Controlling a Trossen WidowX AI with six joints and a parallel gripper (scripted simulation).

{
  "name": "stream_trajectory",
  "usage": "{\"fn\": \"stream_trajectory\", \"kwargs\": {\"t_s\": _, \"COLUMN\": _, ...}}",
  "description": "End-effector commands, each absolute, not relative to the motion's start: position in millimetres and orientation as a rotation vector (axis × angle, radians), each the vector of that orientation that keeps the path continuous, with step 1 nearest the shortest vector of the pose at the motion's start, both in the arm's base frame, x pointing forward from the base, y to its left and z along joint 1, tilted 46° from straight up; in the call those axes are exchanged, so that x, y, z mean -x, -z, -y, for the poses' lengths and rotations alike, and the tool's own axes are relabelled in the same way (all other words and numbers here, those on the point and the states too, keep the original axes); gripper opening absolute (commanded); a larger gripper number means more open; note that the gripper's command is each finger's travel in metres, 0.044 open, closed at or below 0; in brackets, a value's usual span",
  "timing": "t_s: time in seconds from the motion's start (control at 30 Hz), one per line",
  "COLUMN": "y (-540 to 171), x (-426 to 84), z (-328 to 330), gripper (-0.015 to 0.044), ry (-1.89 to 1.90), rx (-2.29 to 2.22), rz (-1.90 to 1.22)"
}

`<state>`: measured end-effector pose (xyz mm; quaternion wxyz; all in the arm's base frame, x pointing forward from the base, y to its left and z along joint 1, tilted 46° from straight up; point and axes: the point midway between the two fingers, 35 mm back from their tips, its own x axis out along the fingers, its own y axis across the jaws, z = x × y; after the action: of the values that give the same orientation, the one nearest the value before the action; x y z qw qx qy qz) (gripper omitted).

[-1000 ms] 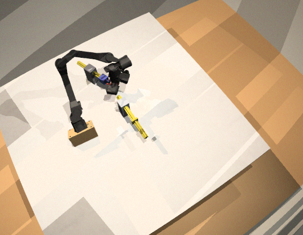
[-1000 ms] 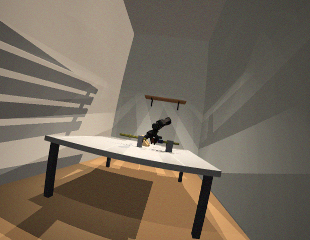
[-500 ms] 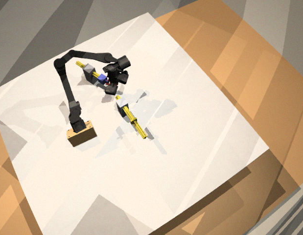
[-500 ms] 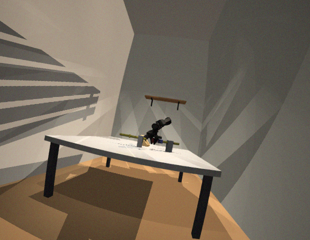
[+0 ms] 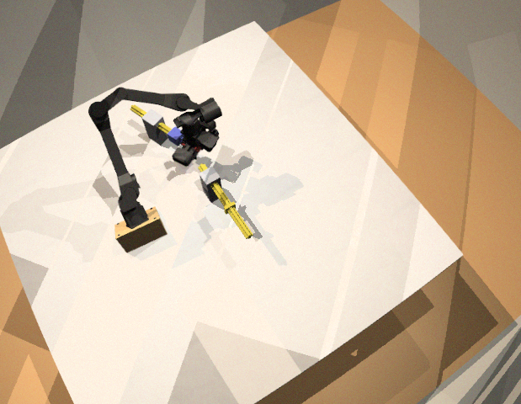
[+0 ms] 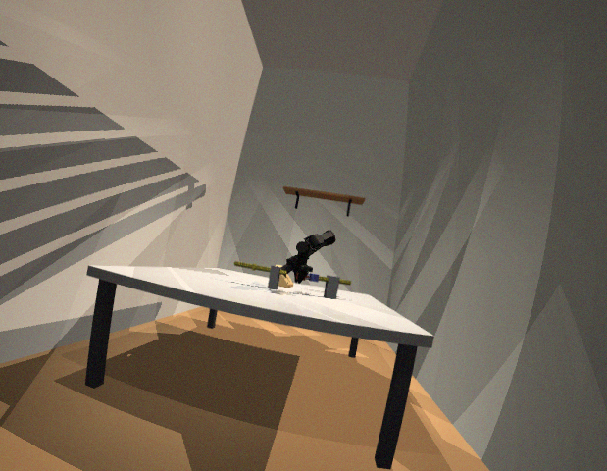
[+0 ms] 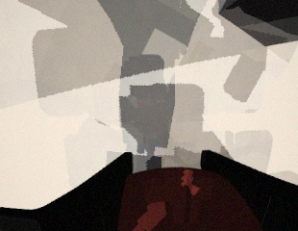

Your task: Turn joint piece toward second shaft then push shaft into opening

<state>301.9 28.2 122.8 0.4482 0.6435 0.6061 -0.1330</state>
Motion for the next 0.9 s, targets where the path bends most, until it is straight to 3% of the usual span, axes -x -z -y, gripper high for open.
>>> {"fn": "stream_trajectory", "kwargs": {"t_s": 0.0, "y": -121.8, "x": -298.7, "z": -27.5, "gripper": 0.0000, "ry": 0.394, "rx": -1.641, "rz": -1.498}}
{"fn": "stream_trajectory", "kwargs": {"t_s": 0.87, "y": -118.4, "x": -279.1, "z": -26.9, "gripper": 0.0000, "ry": 0.798, "rx": -1.908, "rz": -1.471}}
